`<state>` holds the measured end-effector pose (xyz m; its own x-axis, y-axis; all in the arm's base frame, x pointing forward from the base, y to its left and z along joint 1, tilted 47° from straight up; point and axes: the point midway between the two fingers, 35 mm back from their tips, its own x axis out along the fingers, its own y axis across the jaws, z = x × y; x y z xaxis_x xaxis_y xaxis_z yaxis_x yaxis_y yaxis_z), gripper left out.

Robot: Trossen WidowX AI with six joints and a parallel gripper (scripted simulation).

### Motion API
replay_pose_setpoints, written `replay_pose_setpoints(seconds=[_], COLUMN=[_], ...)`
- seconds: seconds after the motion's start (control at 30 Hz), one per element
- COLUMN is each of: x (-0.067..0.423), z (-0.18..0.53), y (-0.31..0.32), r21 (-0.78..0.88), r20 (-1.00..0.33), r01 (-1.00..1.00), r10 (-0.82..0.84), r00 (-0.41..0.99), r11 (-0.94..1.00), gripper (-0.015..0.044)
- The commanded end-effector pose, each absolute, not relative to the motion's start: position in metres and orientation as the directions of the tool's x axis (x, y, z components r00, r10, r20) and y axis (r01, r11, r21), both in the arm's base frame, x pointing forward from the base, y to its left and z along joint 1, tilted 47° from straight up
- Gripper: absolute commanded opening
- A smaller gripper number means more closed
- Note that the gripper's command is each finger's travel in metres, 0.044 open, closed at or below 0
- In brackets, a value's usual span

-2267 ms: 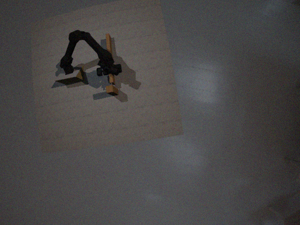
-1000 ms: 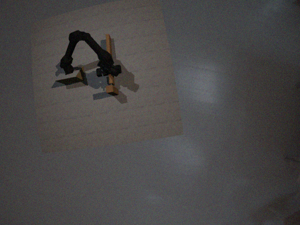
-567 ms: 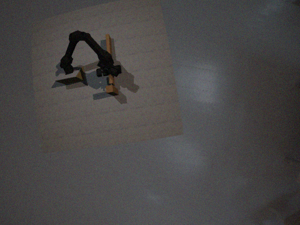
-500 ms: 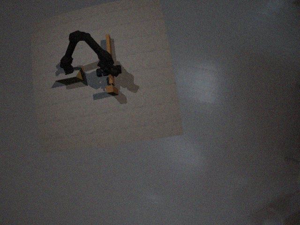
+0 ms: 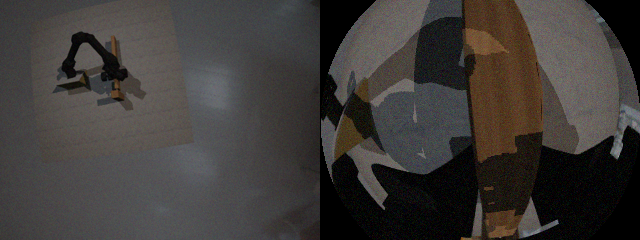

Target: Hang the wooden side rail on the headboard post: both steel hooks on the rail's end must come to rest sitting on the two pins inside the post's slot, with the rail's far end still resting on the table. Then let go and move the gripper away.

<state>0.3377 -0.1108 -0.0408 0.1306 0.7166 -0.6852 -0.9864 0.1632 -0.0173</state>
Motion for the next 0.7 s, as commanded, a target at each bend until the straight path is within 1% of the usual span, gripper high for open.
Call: replay_pose_setpoints(seconds=[0.0, 0.67], x=[0.3398, 0.3404], z=[-0.0390, -0.0406], y=[-0.1188, -0.1202], r21=[-0.030, -0.030], r20=[-0.690, -0.690], r01=[-0.984, -0.984], r10=[0.709, 0.709], r00=[0.148, 0.148], r11=[0.176, 0.176], gripper=[0.0000, 0.0000])
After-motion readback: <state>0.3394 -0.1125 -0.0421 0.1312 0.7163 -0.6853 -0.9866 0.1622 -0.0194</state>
